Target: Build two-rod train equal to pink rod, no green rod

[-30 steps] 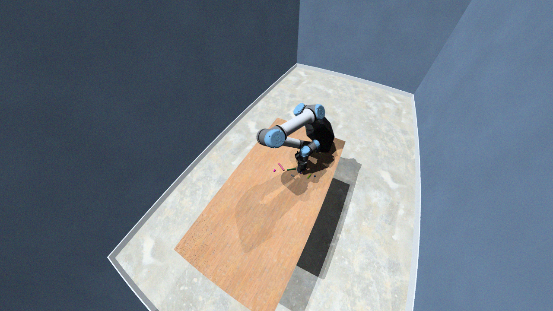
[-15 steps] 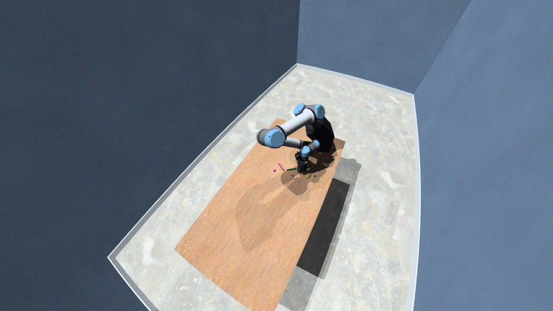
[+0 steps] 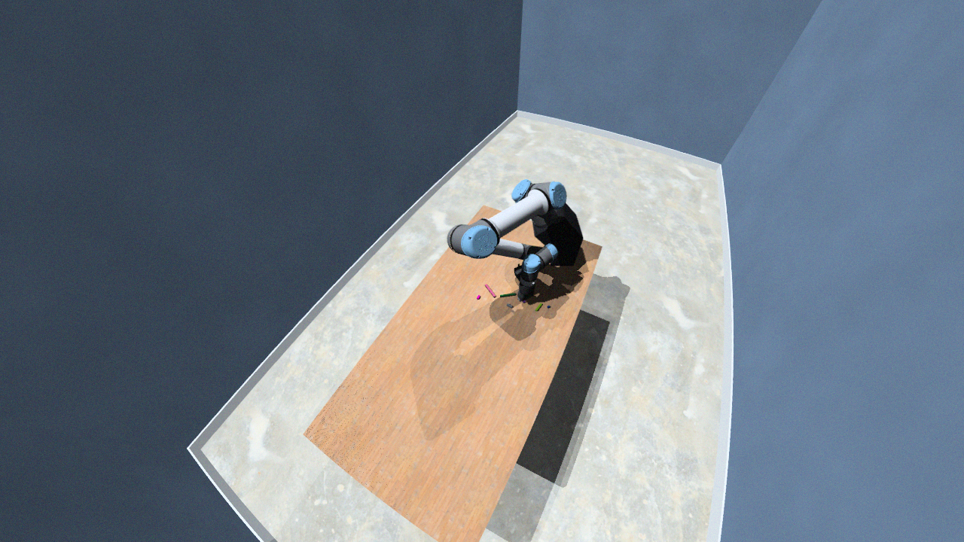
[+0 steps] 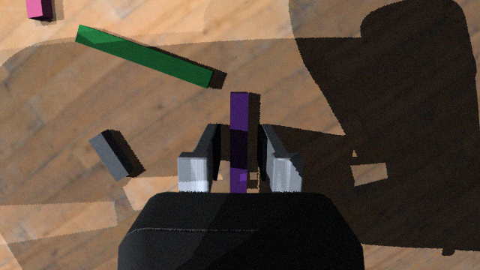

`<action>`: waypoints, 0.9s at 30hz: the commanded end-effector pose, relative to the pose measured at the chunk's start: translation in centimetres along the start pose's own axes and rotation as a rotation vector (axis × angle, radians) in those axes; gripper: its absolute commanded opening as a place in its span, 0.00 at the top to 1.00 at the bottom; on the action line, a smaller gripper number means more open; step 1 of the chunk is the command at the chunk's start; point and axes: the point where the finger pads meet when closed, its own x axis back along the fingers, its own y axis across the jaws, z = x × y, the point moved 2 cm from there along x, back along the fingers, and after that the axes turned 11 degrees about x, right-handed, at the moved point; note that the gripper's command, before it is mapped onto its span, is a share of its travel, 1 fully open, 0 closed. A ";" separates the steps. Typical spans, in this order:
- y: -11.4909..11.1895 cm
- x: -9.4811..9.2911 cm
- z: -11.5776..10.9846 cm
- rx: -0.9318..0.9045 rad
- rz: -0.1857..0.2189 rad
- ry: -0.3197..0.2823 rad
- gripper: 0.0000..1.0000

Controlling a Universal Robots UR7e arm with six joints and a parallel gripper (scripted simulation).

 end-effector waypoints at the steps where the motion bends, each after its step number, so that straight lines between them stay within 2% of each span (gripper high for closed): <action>1: 0.0 0.0 0.0 0.000 0.001 0.000 0.46; 5: 0.0 0.0 0.0 0.000 0.001 0.000 0.46; 6: 0.0 0.0 0.0 0.000 0.001 0.000 0.76; 27: 0.0 0.0 0.0 0.000 0.001 0.000 0.76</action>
